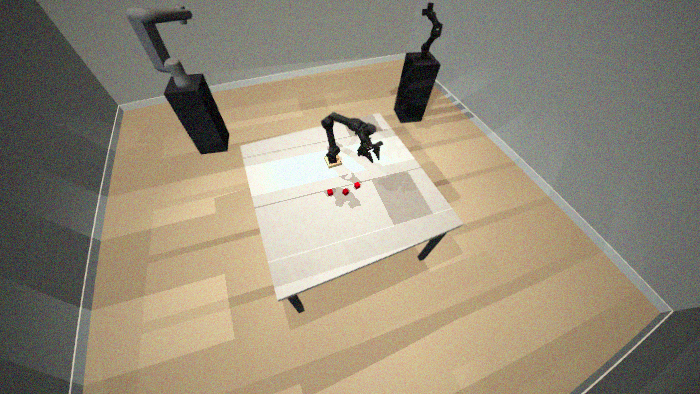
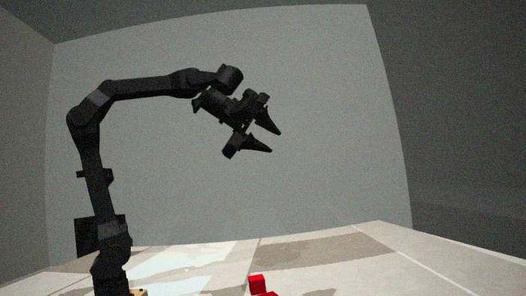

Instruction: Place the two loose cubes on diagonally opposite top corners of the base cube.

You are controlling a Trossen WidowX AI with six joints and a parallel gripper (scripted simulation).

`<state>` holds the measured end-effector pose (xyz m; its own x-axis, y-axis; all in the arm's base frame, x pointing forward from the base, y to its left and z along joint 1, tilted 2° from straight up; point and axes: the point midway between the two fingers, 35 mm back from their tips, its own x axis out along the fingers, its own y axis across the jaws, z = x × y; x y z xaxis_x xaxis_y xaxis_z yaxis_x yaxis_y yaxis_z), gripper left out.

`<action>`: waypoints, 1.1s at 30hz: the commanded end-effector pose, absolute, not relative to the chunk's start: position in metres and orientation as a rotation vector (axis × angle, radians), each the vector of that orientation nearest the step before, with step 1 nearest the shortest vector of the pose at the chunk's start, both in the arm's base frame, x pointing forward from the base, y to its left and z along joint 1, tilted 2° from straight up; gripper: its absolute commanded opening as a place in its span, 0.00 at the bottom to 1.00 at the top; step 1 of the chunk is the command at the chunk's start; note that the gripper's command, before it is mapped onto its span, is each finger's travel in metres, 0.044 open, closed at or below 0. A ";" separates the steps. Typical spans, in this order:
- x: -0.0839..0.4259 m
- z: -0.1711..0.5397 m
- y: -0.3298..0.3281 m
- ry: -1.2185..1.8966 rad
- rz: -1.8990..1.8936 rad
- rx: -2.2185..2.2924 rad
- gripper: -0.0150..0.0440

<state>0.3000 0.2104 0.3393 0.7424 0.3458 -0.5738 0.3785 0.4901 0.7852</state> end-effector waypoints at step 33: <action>0.309 0.141 0.045 1.376 -0.754 0.780 0.70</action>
